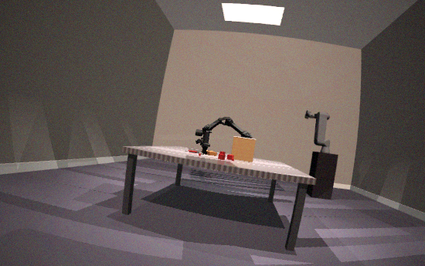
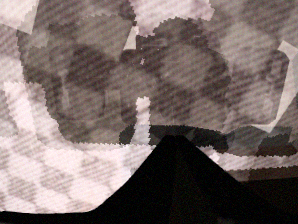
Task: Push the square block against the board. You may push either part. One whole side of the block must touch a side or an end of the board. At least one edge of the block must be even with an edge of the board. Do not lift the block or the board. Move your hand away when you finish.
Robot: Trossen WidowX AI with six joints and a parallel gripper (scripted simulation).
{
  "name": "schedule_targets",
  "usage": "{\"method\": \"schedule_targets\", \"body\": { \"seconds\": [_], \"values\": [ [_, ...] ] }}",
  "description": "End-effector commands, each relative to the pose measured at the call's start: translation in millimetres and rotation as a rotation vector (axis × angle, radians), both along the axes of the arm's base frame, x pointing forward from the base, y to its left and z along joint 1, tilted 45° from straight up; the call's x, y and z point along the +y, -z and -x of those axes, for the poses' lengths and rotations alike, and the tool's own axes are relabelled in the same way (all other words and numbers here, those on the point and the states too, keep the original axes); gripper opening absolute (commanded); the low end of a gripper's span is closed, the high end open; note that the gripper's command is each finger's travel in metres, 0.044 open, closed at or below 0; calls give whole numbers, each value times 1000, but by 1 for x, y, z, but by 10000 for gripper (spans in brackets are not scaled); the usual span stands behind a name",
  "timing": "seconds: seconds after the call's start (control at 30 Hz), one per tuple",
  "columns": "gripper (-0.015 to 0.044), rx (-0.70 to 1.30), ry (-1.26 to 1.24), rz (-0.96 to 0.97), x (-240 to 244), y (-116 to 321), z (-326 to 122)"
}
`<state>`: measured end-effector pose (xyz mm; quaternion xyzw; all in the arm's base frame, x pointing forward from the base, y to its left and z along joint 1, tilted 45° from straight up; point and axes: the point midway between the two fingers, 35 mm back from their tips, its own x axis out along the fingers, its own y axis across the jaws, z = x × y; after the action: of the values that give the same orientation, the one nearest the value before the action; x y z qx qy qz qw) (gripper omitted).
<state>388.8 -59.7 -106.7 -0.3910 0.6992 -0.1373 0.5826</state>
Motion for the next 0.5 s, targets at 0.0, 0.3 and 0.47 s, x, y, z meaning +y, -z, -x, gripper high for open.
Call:
{"method": "schedule_targets", "body": {
  "seconds": [0.0,0.3,0.47],
  "values": [
    [0,-8,1,1,2,1,-8],
    [0,-8,1,0,6,4,-21],
    [0,-9,1,0,8,7,-28]
  ]
}}
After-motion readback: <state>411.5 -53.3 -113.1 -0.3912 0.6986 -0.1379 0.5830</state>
